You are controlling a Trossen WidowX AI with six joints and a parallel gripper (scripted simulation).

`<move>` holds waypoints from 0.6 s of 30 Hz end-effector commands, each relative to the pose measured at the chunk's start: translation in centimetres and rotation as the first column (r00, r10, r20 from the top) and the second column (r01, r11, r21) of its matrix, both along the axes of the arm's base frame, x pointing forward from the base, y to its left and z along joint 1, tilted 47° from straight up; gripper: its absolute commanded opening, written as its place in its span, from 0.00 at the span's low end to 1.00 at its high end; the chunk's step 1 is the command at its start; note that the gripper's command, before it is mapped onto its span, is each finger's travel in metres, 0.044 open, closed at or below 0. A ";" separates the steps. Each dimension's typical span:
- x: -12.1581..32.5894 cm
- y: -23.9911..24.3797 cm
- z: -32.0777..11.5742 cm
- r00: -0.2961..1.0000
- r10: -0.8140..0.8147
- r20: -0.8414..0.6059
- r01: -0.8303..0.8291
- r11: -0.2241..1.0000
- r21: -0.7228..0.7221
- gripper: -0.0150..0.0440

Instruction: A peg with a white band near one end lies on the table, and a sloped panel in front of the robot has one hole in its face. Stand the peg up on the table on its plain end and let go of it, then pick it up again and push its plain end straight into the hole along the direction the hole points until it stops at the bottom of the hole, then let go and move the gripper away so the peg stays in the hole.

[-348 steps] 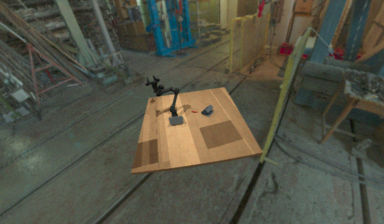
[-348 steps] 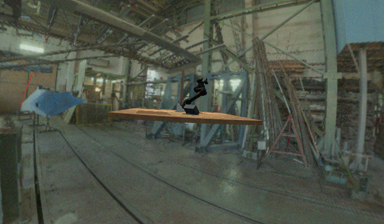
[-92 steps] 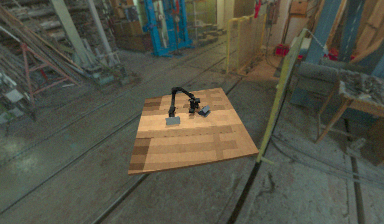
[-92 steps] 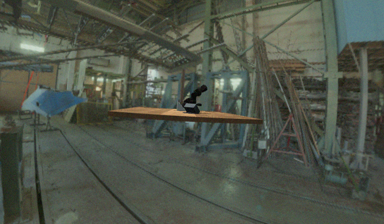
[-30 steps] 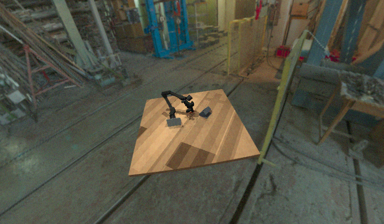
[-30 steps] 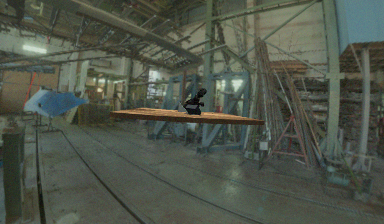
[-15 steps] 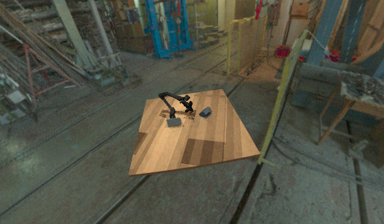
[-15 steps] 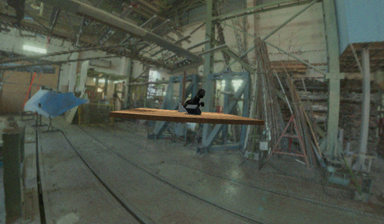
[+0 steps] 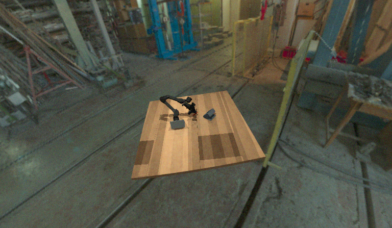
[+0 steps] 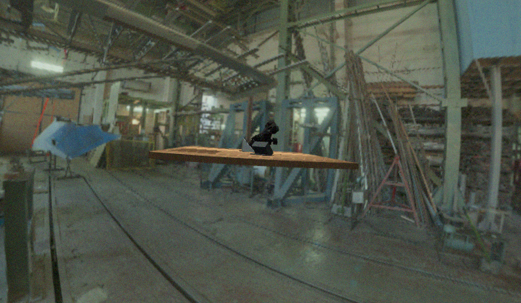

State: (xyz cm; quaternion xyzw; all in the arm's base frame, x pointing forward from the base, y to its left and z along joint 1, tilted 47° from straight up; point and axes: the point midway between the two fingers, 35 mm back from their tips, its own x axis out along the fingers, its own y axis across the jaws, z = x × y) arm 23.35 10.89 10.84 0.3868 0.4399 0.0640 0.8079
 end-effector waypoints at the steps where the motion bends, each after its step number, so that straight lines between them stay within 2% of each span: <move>1: -0.3 -0.1 -0.1 0.999 -0.029 0.020 0.029 1.000 -0.008 0.34; 18: -1.4 -0.2 0.3 0.984 -0.127 0.124 0.132 0.991 -0.034 0.34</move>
